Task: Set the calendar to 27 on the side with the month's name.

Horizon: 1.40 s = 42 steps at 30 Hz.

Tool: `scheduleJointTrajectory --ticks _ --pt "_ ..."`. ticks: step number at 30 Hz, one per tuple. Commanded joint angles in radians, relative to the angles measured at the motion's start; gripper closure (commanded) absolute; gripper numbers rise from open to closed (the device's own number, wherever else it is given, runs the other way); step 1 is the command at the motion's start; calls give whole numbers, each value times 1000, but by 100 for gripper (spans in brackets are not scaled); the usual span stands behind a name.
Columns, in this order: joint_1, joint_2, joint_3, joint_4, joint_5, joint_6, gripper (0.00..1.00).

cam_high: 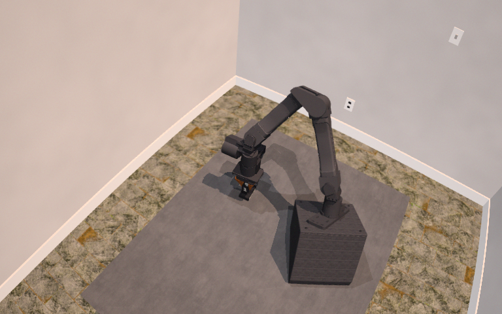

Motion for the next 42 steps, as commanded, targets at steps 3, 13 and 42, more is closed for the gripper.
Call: scheduleJointTrajectory --ticks 3,13,42 --pt "4 -6 3 0 1 -2 74" --pt "4 -6 3 0 1 -2 74" --pt "-13 24 -7 48 -2 -20 74"
